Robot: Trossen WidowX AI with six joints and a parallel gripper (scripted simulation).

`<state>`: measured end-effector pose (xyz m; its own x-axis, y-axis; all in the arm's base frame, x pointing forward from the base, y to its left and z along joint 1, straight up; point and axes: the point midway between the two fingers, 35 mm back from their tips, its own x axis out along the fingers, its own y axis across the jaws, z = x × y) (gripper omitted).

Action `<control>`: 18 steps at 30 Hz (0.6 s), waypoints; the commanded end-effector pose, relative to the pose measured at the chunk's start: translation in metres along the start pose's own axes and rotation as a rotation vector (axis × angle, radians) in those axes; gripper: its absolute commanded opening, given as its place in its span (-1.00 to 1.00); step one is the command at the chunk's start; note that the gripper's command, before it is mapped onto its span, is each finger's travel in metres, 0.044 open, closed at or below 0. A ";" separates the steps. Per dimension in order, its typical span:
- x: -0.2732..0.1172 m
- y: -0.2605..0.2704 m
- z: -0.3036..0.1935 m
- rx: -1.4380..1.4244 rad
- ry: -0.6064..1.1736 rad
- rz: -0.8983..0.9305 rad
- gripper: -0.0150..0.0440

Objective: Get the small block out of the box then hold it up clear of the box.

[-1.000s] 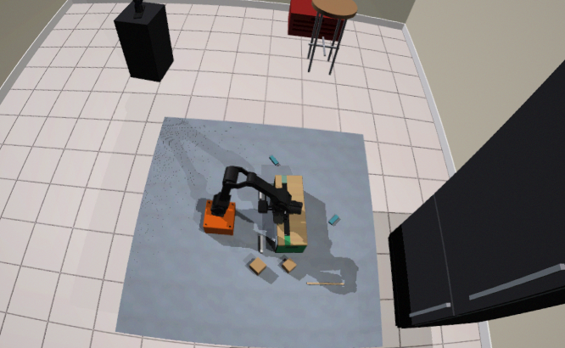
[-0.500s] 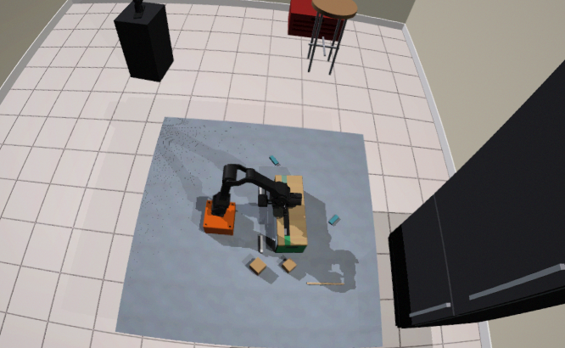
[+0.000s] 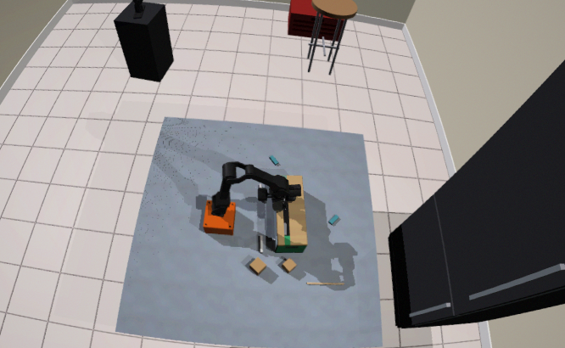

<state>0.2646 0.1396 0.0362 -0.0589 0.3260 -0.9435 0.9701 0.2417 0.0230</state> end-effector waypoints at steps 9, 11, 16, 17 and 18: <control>0.011 -0.001 -0.028 0.002 0.005 -0.003 0.86; 0.012 -0.001 -0.033 0.002 0.005 -0.003 0.86; 0.014 -0.001 -0.039 0.002 0.006 -0.003 0.86; 0.014 -0.001 -0.039 0.002 0.006 -0.003 0.86; 0.012 -0.001 -0.040 0.002 0.006 -0.003 0.86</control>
<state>0.2531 0.1771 0.0358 -0.0663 0.3319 -0.9410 0.9693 0.2453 0.0182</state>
